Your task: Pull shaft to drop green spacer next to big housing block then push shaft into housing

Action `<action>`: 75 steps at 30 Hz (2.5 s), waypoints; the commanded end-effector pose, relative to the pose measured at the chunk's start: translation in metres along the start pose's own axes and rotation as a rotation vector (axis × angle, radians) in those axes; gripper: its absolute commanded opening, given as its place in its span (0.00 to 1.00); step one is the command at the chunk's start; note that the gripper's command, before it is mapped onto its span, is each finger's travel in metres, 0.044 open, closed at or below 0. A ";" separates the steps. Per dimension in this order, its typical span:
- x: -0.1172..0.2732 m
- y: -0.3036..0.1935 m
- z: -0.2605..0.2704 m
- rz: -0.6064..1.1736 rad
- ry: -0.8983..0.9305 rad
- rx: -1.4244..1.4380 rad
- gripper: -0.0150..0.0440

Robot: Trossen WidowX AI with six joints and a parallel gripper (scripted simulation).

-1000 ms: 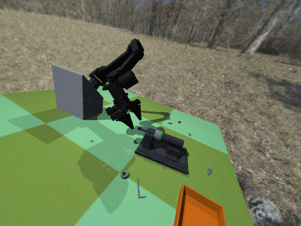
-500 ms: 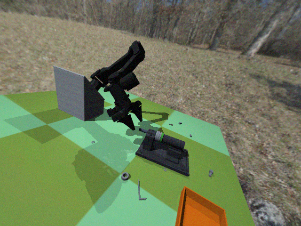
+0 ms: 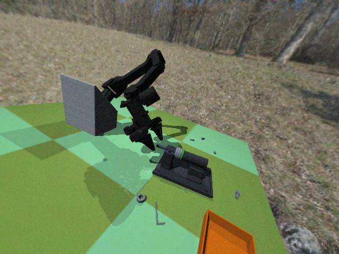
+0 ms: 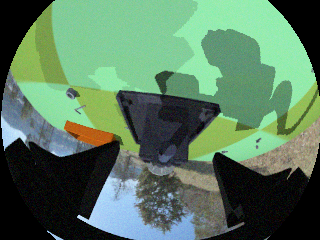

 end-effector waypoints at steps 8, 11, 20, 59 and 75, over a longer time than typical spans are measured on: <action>-0.019 0.000 -0.001 0.005 0.002 -0.003 1.00; -0.020 0.000 -0.001 0.005 0.002 -0.003 1.00; -0.020 0.000 -0.001 0.005 0.002 -0.003 1.00; -0.038 0.000 -0.001 0.005 0.001 -0.003 1.00; -0.038 0.000 -0.001 0.005 0.001 -0.003 1.00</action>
Point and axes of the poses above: the point midway between the two fingers, 35 mm back from their tips, its own x axis back along the fingers, its own z axis across the jaws, y = z × x, the point moved 8 cm from there along x, back along the fingers, and after that the axes turned 6 degrees about -x, right-handed, at the moved point
